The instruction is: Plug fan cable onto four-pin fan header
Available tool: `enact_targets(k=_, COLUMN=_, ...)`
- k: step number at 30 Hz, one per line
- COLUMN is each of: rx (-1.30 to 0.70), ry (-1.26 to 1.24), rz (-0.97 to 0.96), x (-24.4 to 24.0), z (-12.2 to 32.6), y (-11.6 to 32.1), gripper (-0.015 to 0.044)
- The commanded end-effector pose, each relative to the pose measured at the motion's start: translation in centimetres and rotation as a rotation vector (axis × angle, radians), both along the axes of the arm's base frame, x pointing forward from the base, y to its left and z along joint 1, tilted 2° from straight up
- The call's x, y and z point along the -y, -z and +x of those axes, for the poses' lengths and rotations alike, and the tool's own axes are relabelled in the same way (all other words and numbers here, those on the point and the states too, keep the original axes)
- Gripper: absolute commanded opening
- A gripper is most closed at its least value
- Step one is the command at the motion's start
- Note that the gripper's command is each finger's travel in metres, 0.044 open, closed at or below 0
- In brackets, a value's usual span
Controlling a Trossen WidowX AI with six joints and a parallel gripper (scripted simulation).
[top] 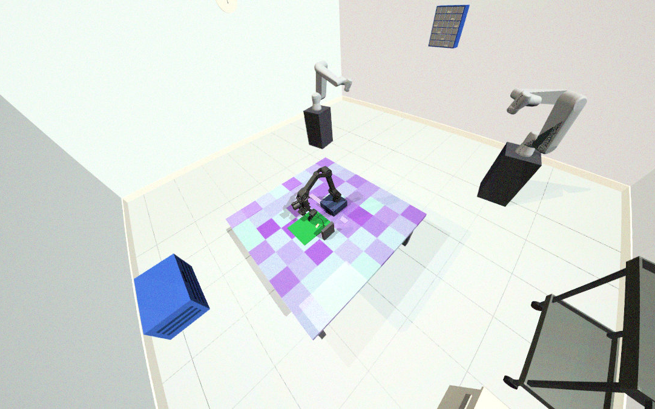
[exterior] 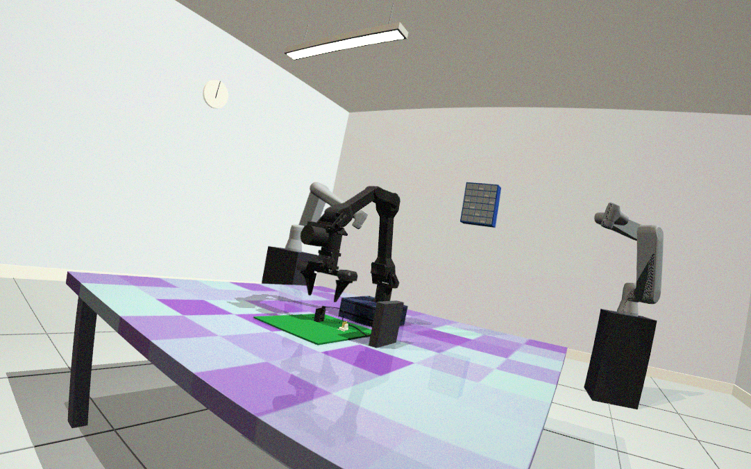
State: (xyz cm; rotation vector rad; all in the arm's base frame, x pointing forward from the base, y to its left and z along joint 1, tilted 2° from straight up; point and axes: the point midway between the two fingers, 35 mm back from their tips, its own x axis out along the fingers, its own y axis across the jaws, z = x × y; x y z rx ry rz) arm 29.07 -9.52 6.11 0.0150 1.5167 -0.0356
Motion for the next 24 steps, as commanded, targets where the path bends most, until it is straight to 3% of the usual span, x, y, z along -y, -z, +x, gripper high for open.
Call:
enact_targets(k=1, rx=0.009, ry=-0.003, rz=-0.006, x=0.1, z=0.0, y=1.4, gripper=0.0440)
enact_targets(k=24, rx=0.009, ry=-0.003, rz=-0.006, x=0.2, z=0.3, y=4.4, gripper=0.0440)
